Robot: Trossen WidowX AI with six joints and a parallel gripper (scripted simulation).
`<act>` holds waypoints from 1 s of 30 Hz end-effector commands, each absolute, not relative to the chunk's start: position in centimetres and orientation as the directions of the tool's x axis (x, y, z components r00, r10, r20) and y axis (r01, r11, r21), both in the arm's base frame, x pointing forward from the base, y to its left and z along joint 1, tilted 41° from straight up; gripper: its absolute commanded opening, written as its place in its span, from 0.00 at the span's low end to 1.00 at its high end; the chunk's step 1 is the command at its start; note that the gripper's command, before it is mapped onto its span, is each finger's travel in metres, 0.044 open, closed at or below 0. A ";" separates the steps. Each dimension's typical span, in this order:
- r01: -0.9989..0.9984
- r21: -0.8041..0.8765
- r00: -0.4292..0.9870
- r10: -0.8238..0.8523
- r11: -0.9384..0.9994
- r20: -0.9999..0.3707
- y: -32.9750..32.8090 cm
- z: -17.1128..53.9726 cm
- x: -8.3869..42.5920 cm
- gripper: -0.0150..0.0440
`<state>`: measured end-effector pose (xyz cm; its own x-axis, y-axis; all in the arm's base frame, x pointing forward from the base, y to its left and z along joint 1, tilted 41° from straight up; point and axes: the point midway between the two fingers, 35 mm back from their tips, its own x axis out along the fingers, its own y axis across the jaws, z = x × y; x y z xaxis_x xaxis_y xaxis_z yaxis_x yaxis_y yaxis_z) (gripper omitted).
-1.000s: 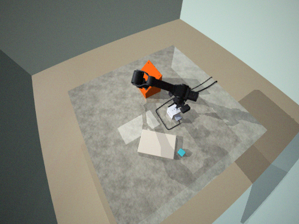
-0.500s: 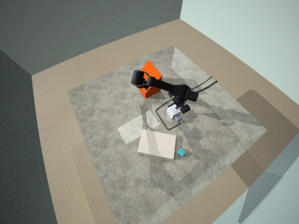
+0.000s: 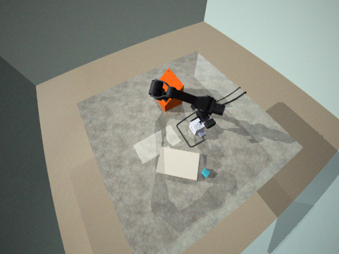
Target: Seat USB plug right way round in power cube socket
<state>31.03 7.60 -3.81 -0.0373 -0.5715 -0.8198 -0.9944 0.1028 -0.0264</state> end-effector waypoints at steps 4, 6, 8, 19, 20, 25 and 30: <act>-0.995 -0.026 -0.035 -0.573 0.099 -0.819 7.5 -3.9 31.1 0.25; -0.995 -0.026 -0.035 -0.573 0.099 -0.819 7.5 -3.9 31.1 0.25; -0.995 -0.026 -0.035 -0.573 0.099 -0.819 7.4 -4.0 31.1 0.25; -0.995 -0.026 -0.035 -0.573 0.099 -0.818 7.4 -4.1 31.1 0.25; -0.995 -0.026 -0.035 -0.573 0.099 -0.818 7.4 -4.1 31.1 0.25; -0.995 -0.026 -0.035 -0.573 0.099 -0.818 7.3 -4.1 31.1 0.25; -0.995 -0.026 -0.035 -0.574 0.099 -0.818 7.3 -4.2 31.1 0.25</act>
